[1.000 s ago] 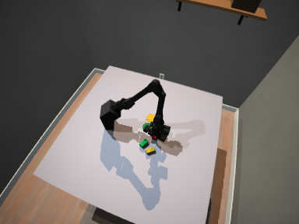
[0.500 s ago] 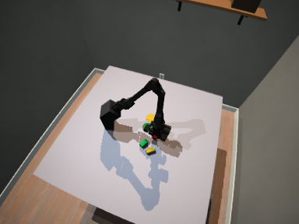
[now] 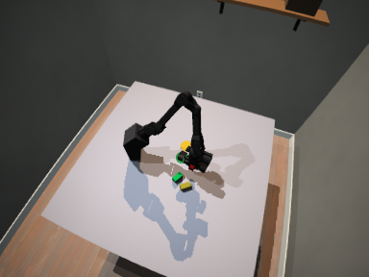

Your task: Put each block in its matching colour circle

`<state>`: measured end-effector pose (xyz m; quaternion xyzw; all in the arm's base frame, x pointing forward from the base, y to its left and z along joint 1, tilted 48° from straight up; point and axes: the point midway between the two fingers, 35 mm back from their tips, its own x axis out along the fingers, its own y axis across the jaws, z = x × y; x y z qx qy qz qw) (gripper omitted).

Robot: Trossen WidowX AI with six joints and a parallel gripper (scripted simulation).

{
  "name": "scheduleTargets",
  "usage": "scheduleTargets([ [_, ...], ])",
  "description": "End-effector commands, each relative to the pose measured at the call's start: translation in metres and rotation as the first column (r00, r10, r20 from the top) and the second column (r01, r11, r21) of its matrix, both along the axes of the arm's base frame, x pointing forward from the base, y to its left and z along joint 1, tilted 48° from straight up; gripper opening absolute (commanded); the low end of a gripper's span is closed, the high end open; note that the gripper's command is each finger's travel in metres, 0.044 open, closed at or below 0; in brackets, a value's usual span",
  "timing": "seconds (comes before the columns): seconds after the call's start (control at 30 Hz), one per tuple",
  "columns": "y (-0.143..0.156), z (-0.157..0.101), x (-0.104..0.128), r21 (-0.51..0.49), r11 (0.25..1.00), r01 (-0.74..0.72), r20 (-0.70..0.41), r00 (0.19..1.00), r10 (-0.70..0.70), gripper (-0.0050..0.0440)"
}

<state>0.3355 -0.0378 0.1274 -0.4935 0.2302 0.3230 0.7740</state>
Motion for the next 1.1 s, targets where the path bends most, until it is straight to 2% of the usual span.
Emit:
scheduleTargets([
  [0.0,-0.005,0.022,-0.009,-0.009,1.0,-0.001,0.036,0.999,0.001,0.0105],
  [0.53,-0.01,0.046,-0.041,-0.01,1.0,0.0,0.038,0.999,0.0,0.0105],
  [0.8,-0.004,0.04,-0.037,-0.005,1.0,0.003,0.017,1.0,-0.003,0.0105],
  [1.07,0.019,0.038,-0.025,-0.007,1.0,0.001,0.01,1.0,-0.001,0.0105],
])
